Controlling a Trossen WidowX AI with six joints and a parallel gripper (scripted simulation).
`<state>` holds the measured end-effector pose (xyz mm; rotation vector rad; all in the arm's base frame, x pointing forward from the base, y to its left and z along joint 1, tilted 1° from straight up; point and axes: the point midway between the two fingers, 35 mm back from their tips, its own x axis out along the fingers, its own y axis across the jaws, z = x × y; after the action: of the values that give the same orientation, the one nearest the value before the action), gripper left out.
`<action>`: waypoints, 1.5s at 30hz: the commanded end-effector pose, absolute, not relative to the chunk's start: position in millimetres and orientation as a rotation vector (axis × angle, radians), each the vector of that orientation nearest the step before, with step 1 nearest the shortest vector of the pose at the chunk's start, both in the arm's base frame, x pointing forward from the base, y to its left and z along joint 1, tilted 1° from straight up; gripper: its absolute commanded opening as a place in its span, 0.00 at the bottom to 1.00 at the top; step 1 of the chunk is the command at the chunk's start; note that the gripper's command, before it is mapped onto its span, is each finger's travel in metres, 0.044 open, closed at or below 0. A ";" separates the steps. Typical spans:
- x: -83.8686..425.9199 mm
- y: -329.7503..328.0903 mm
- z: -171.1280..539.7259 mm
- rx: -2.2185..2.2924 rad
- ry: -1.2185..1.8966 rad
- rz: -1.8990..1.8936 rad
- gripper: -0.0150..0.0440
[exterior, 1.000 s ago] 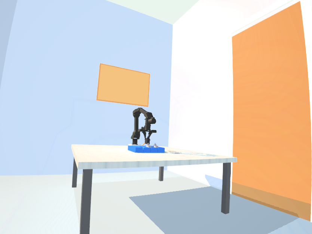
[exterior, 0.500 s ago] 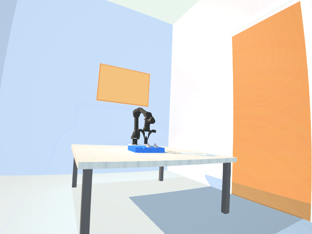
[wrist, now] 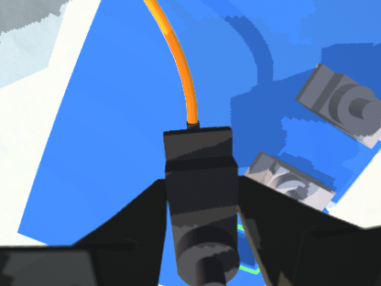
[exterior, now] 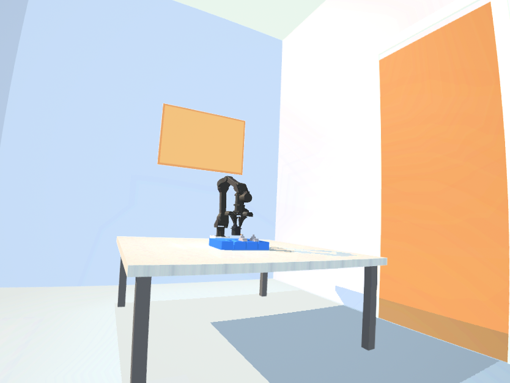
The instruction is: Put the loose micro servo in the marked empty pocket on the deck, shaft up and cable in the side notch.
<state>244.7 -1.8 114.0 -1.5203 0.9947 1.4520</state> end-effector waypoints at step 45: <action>246.2 -27.2 116.1 -0.302 1.510 0.277 0.25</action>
<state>244.5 -25.2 114.0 -0.4075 1.5022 0.3789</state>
